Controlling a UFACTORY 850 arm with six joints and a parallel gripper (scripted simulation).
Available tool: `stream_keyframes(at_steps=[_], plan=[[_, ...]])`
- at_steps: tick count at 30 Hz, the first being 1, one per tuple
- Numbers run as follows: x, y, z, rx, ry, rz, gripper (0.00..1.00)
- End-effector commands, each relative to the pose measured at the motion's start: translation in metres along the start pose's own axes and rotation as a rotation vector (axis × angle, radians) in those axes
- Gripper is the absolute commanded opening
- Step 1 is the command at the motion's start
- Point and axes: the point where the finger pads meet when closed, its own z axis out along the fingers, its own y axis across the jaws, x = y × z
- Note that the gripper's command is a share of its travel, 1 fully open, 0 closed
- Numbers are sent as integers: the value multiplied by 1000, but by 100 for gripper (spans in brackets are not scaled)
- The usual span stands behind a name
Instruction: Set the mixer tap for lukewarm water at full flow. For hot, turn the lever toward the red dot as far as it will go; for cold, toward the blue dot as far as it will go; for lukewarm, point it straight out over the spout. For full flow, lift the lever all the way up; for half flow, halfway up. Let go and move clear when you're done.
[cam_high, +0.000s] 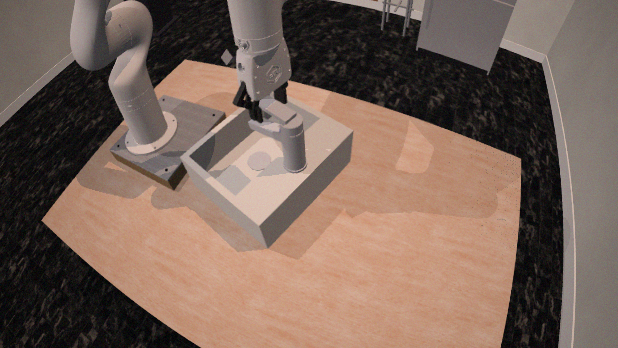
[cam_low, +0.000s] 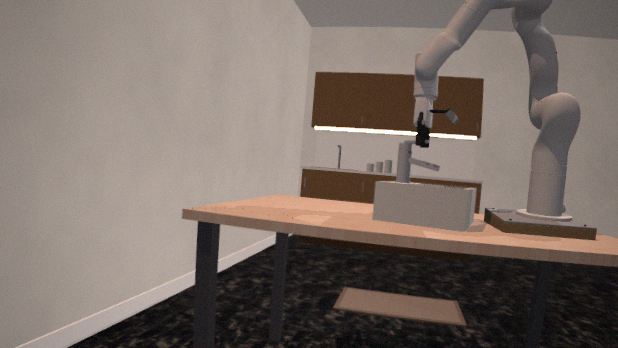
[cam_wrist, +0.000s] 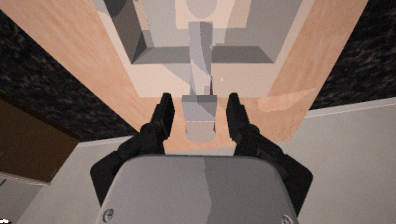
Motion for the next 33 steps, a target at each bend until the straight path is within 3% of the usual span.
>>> stream_keyframes(at_steps=[1,22,23,33], plan=[[-1,0,1,-1,-2,0,71],[-1,0,2,-1,-2,0,71],[-1,0,2,-1,-2,0,0],[-1,0,2,-1,-2,0,0]])
